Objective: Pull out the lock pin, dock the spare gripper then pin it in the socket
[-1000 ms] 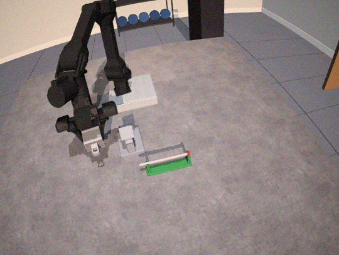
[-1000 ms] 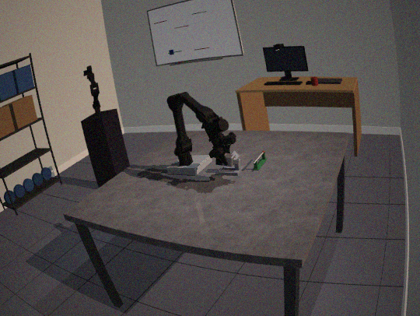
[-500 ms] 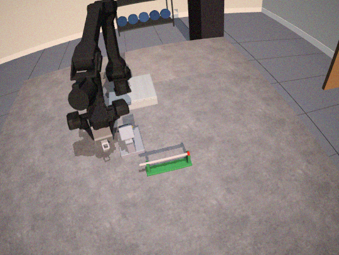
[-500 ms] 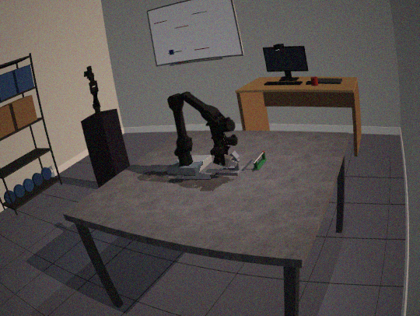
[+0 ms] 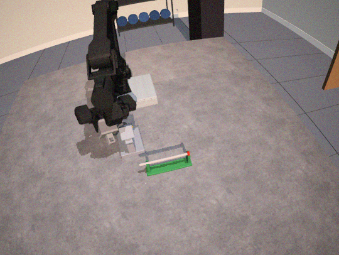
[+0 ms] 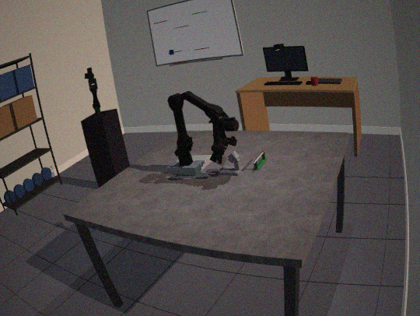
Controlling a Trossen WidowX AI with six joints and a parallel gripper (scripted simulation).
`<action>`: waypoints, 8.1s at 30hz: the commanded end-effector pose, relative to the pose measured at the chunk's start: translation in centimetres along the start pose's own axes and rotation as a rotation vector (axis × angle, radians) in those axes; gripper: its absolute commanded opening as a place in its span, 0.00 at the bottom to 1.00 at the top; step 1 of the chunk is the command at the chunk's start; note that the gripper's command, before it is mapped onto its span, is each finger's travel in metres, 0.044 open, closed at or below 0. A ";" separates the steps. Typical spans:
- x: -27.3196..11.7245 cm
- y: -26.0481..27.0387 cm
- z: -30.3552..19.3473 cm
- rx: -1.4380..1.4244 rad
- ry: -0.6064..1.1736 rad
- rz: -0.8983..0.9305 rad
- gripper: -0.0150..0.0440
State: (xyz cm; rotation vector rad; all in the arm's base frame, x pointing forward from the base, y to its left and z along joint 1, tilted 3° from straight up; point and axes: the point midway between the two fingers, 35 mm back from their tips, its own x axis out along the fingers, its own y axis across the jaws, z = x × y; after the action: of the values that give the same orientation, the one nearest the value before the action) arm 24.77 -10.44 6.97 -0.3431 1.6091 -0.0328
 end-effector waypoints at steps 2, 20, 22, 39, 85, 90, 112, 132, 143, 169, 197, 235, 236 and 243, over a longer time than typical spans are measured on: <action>-0.7 0.4 -0.6 -0.044 0.040 -0.065 0.25; -2.3 2.3 -1.9 -0.237 0.190 -0.264 0.25; -2.5 2.5 -2.0 -0.259 0.203 -0.289 0.25; -4.8 4.0 -2.4 -0.479 0.280 -0.511 0.25; -7.1 6.1 -0.4 -0.778 0.280 -0.860 0.25; -6.5 6.1 0.0 -0.778 0.279 -0.860 0.25; -4.2 6.2 1.9 -0.777 0.279 -0.860 0.25; -3.5 6.2 2.4 -0.778 0.280 -0.853 0.25; -3.5 6.2 2.4 -0.778 0.280 -0.853 0.65; -5.8 6.1 0.2 -0.803 0.311 -0.854 1.00; -9.4 5.9 -3.4 -0.854 0.376 -0.858 1.00; -13.4 4.2 -3.3 -0.905 0.316 -0.852 0.96; -13.6 4.7 -3.0 -0.913 0.295 -0.853 0.91; -16.9 13.3 0.1 -1.041 0.006 -0.826 0.60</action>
State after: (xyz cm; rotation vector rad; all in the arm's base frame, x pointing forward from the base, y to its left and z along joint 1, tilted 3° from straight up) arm 22.53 2.07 19.96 -1.7889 1.3872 0.1019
